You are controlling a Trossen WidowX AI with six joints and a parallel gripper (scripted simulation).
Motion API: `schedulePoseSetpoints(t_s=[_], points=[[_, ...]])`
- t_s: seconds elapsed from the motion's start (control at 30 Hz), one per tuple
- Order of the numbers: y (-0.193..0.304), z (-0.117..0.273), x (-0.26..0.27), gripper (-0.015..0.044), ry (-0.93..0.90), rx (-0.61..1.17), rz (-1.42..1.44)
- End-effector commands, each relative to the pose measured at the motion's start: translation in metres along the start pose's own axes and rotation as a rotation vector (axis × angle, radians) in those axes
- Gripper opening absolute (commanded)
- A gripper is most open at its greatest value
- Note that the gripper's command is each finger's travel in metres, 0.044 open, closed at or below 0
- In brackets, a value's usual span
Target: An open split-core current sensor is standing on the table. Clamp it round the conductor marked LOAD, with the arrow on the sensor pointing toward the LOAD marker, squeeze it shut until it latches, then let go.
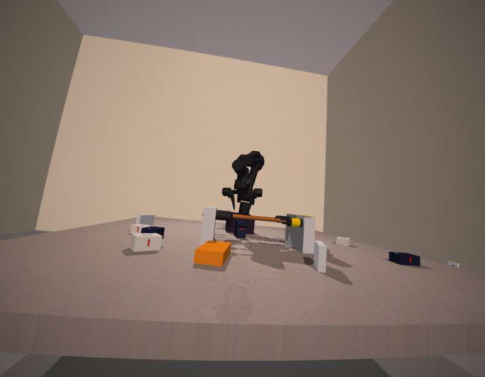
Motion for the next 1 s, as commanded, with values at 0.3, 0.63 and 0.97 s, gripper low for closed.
schedulePoseSetpoints(t_s=[0.3,0.63,0.97], points=[[-0.024,-0.001,0.001,0.032,0.137,0.165,-1.163],[-0.026,-0.001,0.001,0.032,0.167,0.169,-1.318],[-0.026,-0.009,0.001,0.032,0.167,0.169,-1.318]])
Point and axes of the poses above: the point midway between the two fingers, 35 mm back from their tips, its own z axis back along the fingers, its own x axis across the jaws, y = z × x, the point moved 1 cm from there along z, back along the fingers, and after that the axes turned 10 degrees about z, right-handed, at the moved point
